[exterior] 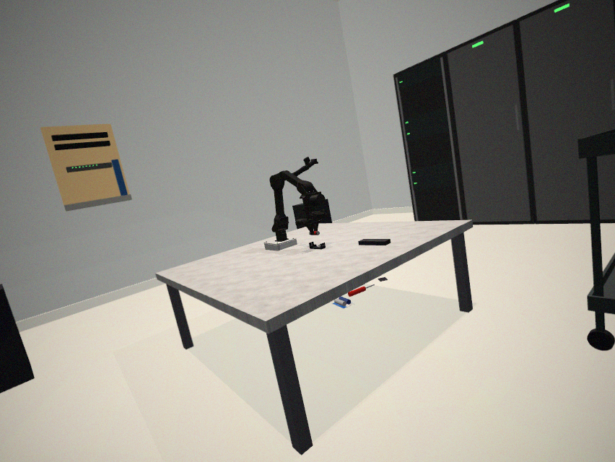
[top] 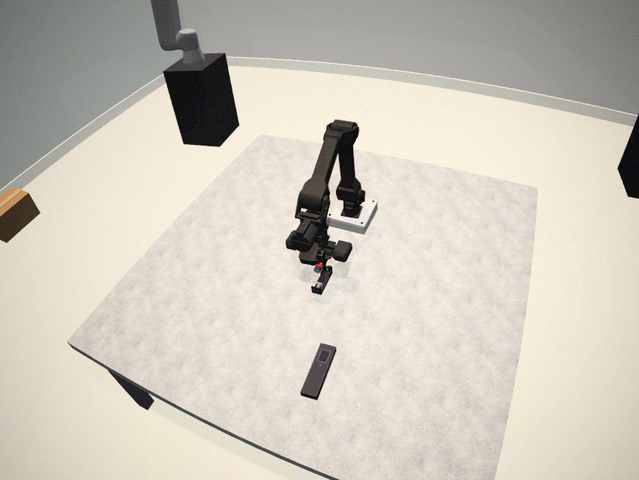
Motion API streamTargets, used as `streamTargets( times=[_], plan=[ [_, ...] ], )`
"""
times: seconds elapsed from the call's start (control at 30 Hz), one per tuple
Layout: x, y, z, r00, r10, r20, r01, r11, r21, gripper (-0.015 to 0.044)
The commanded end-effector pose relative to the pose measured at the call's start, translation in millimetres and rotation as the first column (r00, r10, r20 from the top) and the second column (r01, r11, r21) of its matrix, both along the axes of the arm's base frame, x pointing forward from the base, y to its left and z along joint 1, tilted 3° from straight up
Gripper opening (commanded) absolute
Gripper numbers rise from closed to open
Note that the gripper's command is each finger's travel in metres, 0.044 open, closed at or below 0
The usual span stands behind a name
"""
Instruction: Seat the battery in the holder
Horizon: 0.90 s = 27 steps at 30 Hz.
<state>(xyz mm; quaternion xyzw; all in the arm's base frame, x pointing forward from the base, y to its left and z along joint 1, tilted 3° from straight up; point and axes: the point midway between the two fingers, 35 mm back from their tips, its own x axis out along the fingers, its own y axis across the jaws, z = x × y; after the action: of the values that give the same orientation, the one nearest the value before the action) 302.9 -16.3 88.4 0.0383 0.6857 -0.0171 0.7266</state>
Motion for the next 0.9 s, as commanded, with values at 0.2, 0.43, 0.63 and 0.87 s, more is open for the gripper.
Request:
streamTargets(
  times=[0.2, 0.43, 0.63, 0.87],
  plan=[
    [0, 1, -19, 0.993, -0.004, -0.122, 0.005, 1.0, 0.009, 0.0067],
    [-3, 1, -36, 0.973, 0.007, -0.229, -0.003, 1.0, 0.016, 0.0067],
    [-3, 1, -40, 0.965, 0.01, -0.261, -0.005, 1.0, 0.018, 0.0067],
    [0, 1, -42, 0.952, 0.012, -0.307, -0.006, 1.0, 0.022, 0.0067]
  ],
)
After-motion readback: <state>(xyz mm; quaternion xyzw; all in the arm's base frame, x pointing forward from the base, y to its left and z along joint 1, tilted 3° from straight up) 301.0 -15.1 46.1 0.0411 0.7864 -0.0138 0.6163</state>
